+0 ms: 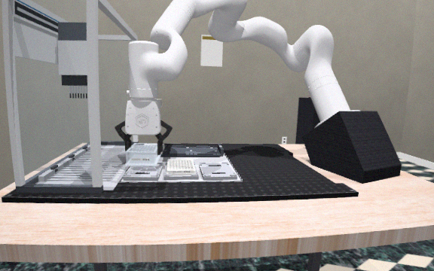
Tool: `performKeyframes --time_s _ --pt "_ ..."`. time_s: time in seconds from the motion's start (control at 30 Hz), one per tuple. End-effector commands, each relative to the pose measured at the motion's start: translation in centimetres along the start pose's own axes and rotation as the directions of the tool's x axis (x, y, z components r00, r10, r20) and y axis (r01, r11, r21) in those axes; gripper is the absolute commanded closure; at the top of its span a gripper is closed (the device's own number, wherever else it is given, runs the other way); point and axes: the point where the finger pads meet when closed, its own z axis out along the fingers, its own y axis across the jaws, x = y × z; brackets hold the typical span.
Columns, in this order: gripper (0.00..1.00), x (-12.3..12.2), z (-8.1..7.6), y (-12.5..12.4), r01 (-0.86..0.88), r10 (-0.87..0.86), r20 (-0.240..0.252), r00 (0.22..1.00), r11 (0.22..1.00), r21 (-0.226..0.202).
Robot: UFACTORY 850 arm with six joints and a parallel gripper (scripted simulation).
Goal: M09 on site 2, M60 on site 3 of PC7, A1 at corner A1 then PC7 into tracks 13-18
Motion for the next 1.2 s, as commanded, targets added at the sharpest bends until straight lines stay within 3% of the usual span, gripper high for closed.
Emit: performKeyframes --time_s 0.0,1.17 --pt "1.0 0.0 -0.4 -0.1 0.0 0.0 0.0 1.0 1.0 0.001" --pt "1.0 0.0 -5.6 0.0 0.0 0.0 0.0 1.0 1.0 0.001"
